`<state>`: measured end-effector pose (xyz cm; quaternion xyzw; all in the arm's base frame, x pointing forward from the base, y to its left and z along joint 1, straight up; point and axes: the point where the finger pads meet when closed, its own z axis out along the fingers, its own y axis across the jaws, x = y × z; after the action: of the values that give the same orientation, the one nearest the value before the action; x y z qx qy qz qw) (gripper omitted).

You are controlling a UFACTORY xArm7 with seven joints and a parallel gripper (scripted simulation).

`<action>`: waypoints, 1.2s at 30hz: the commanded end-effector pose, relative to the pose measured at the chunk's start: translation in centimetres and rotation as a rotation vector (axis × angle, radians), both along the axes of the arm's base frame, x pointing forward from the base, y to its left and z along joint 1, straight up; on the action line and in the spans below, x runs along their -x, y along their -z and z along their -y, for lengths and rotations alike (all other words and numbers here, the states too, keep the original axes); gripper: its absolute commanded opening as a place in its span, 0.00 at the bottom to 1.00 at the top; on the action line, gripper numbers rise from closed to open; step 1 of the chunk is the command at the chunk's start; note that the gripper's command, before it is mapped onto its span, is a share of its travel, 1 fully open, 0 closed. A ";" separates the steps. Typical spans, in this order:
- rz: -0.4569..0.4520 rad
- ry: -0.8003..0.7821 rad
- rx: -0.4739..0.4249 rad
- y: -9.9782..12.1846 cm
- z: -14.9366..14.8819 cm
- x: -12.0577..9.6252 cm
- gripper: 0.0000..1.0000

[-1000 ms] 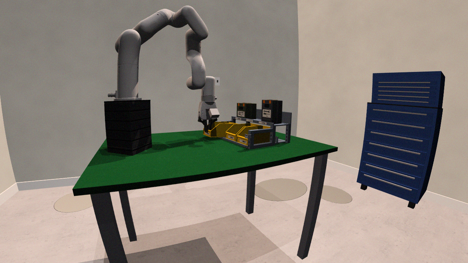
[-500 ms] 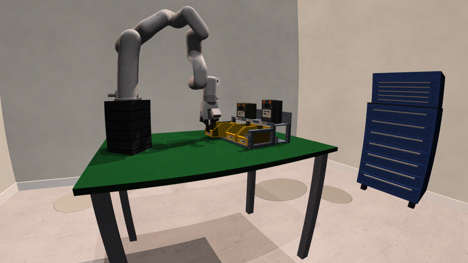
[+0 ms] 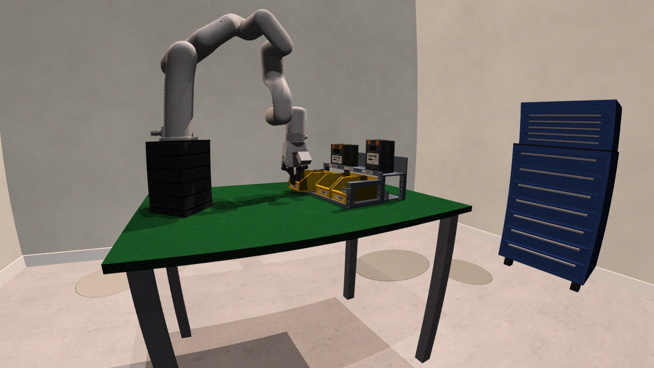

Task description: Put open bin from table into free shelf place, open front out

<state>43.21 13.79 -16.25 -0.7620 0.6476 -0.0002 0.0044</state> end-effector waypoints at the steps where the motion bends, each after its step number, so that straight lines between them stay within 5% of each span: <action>1: 0.002 0.000 -0.001 -0.1 0.0 -0.1 0.00; 36: 0.002 0.000 -0.001 -0.1 -0.4 -2.1 0.00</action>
<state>45.12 14.11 -16.28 -0.7620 0.6476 0.0002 0.0039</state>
